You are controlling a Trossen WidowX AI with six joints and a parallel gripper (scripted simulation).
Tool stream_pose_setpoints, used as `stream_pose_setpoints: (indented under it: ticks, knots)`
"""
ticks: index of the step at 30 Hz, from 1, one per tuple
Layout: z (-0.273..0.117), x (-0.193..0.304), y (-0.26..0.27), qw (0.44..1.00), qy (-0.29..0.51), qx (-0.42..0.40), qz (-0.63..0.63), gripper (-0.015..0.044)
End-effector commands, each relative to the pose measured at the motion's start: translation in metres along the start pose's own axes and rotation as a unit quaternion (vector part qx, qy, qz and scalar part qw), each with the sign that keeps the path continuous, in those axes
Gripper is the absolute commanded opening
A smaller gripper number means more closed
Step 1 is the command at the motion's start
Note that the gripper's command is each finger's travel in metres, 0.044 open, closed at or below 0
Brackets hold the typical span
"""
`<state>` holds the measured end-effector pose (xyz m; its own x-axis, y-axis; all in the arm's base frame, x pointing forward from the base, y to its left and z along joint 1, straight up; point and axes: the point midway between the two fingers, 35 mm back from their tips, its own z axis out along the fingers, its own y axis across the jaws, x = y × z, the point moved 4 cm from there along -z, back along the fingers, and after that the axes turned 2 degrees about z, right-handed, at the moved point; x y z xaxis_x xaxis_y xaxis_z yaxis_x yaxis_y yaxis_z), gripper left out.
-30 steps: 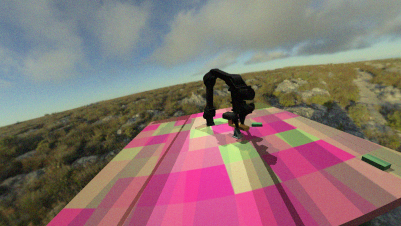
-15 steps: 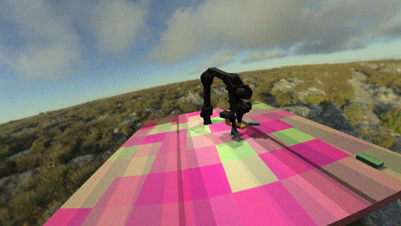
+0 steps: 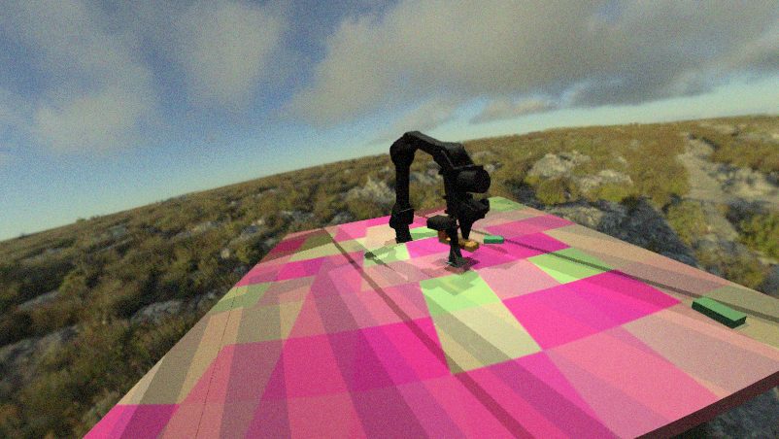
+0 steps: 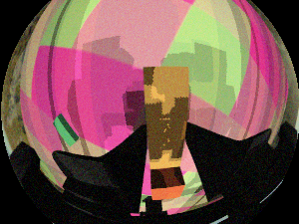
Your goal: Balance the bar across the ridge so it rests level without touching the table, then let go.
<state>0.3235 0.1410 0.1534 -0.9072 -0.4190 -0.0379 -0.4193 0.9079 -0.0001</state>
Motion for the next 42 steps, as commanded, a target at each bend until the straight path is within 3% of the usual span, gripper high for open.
stream_pose_setpoints:
  ticks: [1,20,30,34,42]
  knots:
    - [0.000,0.000,0.000,1.000,0.000,0.000,0.000,0.0172]
    - [0.000,0.000,0.000,1.000,0.000,0.000,0.000,0.0185]
    - [0.000,0.000,0.000,1.000,0.000,0.000,0.000,0.0440]
    - [-0.007,-0.001,0.000,1.000,-0.001,0.000,0.000,0.0440]
    - [-0.093,0.000,0.000,1.000,-0.010,0.000,0.000,0.0440]
